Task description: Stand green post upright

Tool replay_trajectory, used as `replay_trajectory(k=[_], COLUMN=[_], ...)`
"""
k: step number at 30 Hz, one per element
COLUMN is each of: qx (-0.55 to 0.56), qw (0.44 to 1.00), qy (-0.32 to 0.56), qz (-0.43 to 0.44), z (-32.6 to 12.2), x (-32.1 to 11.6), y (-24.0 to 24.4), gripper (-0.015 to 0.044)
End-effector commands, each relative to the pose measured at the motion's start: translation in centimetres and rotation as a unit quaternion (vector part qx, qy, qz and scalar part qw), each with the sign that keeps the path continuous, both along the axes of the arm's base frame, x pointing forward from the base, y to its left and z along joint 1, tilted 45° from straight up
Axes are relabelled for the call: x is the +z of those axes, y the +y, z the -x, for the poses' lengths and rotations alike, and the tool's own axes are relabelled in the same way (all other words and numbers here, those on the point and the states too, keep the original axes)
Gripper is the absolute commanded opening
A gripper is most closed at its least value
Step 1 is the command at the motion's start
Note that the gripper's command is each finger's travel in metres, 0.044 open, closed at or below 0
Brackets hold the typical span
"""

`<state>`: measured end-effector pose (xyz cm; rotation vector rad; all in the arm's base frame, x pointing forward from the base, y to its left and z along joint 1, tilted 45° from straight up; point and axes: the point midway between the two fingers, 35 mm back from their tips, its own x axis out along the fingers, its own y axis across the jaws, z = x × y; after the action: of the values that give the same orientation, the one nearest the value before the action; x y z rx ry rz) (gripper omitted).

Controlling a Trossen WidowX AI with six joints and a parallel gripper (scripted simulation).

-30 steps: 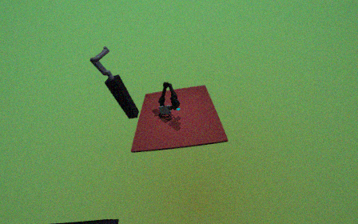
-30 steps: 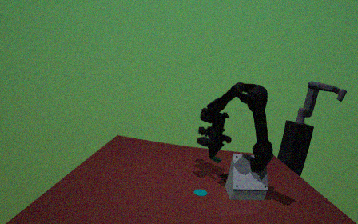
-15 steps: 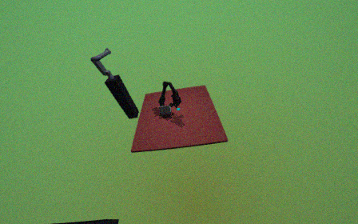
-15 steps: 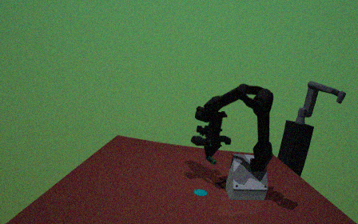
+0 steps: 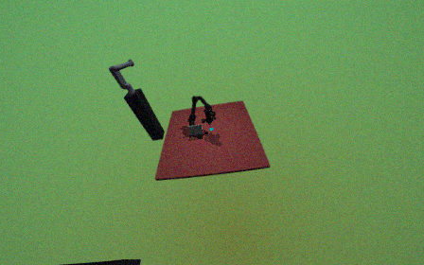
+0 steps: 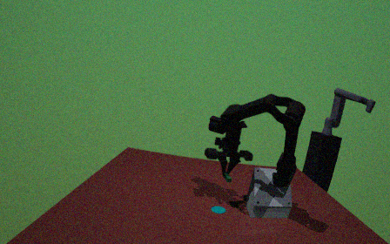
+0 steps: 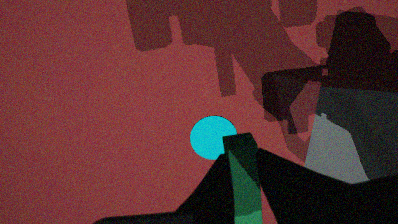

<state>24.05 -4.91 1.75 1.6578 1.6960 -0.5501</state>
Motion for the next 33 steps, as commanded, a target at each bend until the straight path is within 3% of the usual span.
replay_trajectory(k=[1, 12, 33], qx=[-0.020, -0.075, -0.059], qw=[1.000, 0.994, 0.990], qy=[0.019, 0.075, 0.121], qz=[-0.005, -0.017, 0.035], z=[-0.3, -0.7, 0.0], x=[1.0, 3.5, 2.8], y=[0.9, 3.2, 4.0], gripper=[0.0023, 0.0023, 0.0023])
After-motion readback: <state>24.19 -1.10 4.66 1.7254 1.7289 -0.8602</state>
